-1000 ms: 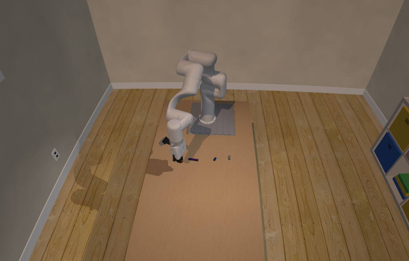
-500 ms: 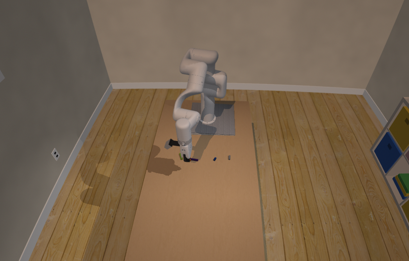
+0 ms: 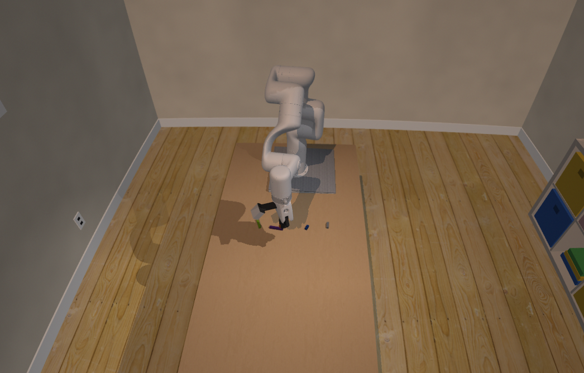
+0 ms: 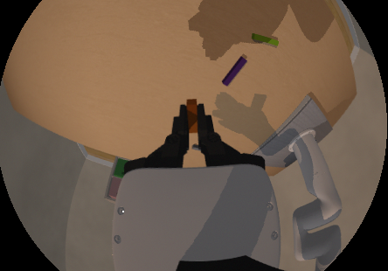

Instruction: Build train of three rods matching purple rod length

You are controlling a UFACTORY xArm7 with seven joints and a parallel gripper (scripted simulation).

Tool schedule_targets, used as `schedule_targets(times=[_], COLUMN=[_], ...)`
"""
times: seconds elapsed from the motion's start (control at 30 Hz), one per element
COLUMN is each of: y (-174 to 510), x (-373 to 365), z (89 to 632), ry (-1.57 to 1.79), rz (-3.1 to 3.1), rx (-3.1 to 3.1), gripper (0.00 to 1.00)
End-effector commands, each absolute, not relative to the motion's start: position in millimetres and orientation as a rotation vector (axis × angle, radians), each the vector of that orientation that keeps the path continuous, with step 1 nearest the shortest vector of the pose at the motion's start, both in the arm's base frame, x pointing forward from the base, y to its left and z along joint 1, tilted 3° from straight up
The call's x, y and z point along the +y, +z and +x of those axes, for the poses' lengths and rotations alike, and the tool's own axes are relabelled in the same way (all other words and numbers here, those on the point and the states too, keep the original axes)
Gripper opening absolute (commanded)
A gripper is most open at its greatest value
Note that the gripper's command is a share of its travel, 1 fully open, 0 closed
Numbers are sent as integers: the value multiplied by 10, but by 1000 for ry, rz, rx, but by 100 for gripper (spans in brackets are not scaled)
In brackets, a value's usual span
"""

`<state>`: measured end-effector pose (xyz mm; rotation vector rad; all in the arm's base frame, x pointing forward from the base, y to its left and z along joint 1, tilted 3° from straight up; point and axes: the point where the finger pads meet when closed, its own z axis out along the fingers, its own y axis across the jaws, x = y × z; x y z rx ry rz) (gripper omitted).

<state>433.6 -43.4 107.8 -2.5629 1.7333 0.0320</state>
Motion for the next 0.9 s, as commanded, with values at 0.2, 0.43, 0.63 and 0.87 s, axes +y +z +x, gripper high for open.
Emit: schedule_targets(times=[0.2,0.43,0.63,0.87], y=[1112,1112,1109,1109], x=[-7,241,364,367], z=[4164,4020,3936,3934], ry=[8,-4,-11,-12], rz=[-2818,-2947,-3002,-3004], rx=[1255,933,755,751], gripper=[4,4,4,4])
